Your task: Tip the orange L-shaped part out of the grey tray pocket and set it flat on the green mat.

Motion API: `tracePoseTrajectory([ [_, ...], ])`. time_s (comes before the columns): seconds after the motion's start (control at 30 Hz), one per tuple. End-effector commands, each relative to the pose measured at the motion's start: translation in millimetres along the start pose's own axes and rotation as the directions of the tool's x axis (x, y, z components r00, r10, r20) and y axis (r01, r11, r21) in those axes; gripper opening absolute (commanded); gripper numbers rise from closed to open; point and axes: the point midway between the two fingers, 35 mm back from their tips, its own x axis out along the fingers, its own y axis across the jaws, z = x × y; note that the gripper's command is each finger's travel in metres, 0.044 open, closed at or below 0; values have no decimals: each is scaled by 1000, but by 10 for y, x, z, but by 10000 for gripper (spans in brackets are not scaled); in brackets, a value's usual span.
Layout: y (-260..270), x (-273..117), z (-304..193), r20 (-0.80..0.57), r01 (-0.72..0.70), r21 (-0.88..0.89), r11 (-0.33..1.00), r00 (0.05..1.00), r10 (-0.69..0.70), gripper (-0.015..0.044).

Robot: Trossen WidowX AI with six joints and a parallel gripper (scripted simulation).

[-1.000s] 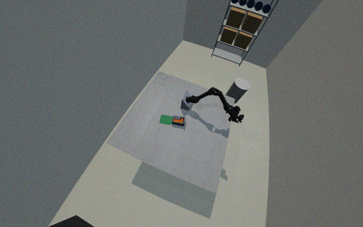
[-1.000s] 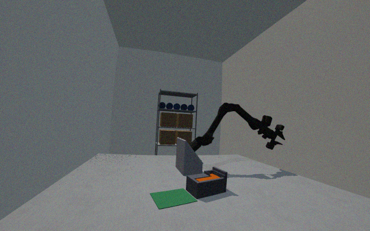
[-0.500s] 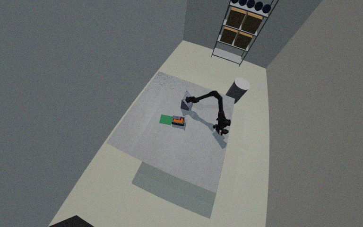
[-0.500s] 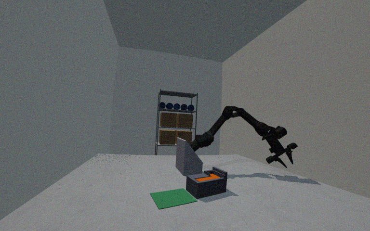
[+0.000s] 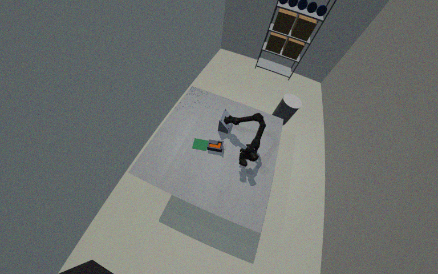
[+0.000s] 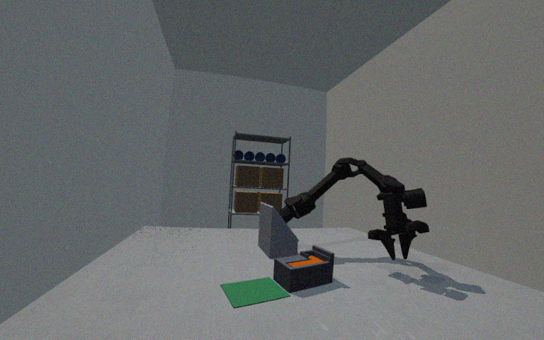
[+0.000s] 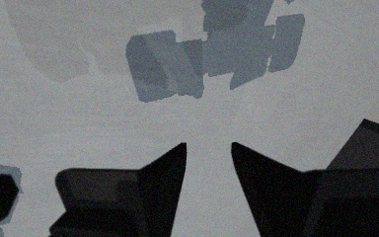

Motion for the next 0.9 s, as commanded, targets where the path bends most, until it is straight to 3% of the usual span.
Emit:
tracePoseTrajectory([
  [0.0,126,-10,-721,-74,-104,289,952,989,130,180],
  [0.17,384,-186,-1466,-64,-171,656,736,958,279,180],
  [0.33,725,-468,-1990,65,-196,922,333,928,366,180],
  [0.47,928,-676,-2196,190,-208,978,13,914,358,180],
  [0.87,943,-662,-2201,196,-208,978,-3,914,356,180],
])
